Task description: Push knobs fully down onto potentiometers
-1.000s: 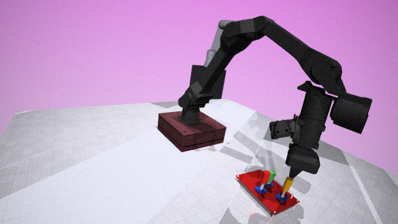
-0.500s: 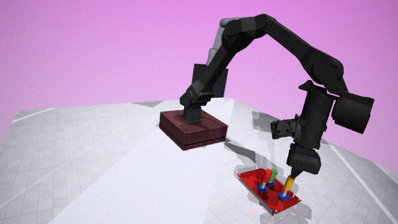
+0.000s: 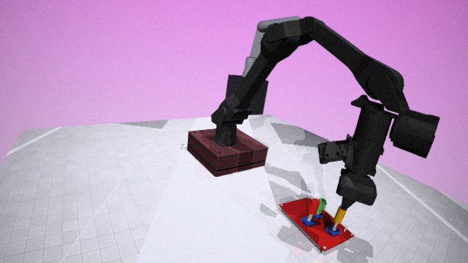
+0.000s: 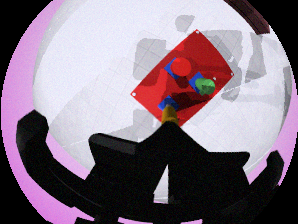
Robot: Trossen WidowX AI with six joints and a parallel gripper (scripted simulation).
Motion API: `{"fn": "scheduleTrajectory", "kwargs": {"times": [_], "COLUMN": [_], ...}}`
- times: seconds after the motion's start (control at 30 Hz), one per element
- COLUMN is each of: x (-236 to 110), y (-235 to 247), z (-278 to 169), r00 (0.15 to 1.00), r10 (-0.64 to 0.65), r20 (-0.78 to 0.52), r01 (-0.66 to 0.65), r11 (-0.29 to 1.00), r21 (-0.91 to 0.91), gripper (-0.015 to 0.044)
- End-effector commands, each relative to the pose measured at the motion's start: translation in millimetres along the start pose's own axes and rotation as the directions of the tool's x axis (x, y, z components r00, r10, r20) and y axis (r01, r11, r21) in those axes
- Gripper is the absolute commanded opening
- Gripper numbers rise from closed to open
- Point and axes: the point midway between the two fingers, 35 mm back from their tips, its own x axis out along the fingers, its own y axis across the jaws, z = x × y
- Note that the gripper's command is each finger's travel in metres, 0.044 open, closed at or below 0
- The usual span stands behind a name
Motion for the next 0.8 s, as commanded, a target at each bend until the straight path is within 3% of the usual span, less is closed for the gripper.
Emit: {"fn": "scheduleTrajectory", "kwargs": {"times": [0.0, 0.77], "x": [-0.2, 6.4], "y": [-0.9, -0.9], "z": [0.3, 0.3], "r00": [1.000, 1.000], "r10": [-0.006, -0.006], "r20": [0.001, 0.001], "r01": [0.006, 0.006], "r11": [1.000, 1.000], "r21": [-0.001, -0.001], "gripper": [0.0000, 0.0000]}}
